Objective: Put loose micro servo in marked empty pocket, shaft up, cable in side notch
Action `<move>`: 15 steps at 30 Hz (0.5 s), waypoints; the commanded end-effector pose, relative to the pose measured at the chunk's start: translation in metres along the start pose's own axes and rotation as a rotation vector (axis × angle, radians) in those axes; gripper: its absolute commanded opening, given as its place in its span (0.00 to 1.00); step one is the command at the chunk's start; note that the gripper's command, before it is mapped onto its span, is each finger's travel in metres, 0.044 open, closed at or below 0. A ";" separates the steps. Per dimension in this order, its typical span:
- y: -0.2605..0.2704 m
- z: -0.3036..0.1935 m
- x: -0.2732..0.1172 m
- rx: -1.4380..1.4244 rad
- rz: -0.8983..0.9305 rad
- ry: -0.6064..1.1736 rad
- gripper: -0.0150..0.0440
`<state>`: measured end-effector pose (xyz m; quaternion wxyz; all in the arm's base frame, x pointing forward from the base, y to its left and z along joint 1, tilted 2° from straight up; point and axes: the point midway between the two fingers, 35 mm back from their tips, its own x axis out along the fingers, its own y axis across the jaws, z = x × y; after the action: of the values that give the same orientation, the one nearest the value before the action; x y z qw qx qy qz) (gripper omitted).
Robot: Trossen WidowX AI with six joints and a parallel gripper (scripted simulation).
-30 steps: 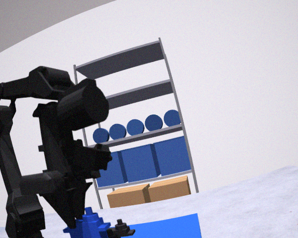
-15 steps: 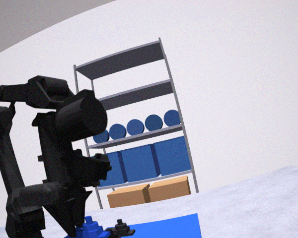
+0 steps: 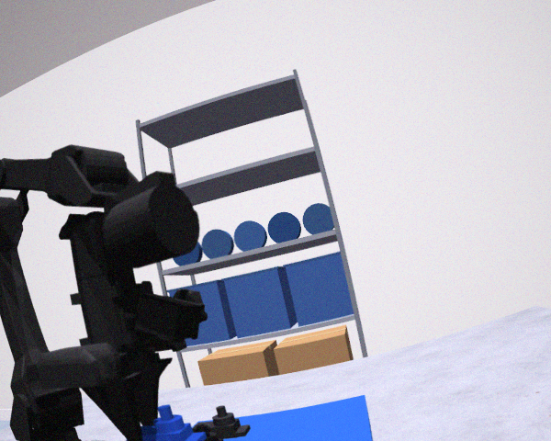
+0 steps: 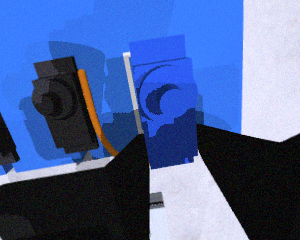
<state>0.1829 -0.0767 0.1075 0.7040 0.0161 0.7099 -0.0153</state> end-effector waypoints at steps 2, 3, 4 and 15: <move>-0.001 0.000 0.004 -0.005 -0.005 0.000 0.25; -0.001 0.000 0.005 -0.005 -0.005 0.000 0.25; -0.001 0.000 0.006 -0.005 -0.005 0.000 0.25; -0.001 0.000 0.016 -0.005 -0.005 0.000 0.25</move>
<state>0.1820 -0.0774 0.0952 0.7039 0.0128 0.7100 -0.0162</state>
